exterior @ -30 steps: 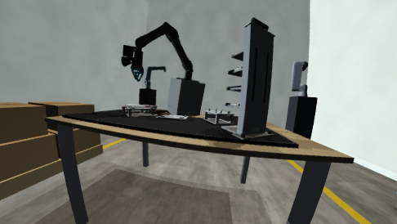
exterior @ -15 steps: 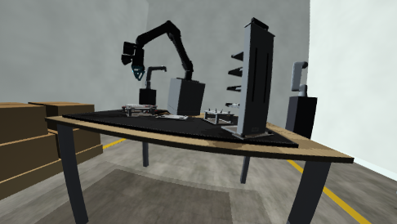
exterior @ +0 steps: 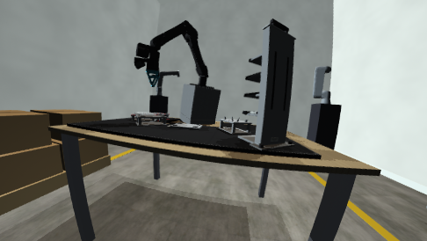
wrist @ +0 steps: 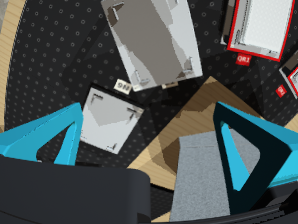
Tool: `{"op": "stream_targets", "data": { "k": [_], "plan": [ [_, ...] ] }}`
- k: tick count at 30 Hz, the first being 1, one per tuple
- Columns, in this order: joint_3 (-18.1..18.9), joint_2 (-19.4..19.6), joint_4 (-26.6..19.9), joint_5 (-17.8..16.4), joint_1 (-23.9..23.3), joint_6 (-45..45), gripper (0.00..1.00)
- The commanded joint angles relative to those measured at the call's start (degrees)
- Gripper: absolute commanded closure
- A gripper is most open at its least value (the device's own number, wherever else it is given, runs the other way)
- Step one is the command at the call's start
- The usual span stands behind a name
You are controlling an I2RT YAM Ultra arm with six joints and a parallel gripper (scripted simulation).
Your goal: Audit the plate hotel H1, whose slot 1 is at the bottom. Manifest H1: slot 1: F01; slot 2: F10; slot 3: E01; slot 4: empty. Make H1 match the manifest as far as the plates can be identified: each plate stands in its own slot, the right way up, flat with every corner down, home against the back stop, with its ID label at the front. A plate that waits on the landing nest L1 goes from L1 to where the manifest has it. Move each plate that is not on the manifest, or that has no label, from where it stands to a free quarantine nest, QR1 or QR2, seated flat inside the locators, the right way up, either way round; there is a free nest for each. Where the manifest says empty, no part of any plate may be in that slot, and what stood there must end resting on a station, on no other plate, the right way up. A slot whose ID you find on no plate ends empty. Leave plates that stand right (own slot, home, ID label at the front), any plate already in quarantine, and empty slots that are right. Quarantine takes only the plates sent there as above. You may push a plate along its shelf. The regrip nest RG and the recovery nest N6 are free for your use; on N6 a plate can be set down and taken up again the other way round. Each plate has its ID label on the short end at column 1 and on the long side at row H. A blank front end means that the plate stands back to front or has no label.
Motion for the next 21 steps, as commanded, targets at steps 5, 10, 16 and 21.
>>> {"op": "stream_targets", "data": {
  "k": [5, 10, 16, 21],
  "plan": [
    [-3.3, -3.7, 5.2, -1.0, 1.3, -2.1, 0.0],
    [-7.4, -6.4, 9.2, -2.0, 3.2, -3.9, 0.0],
    [-11.9, -9.3, 13.9, -3.1, 5.5, -6.0, 0.0],
    [-14.0, -10.6, 16.2, -3.6, 6.6, -7.0, 0.0]
  ]
}}
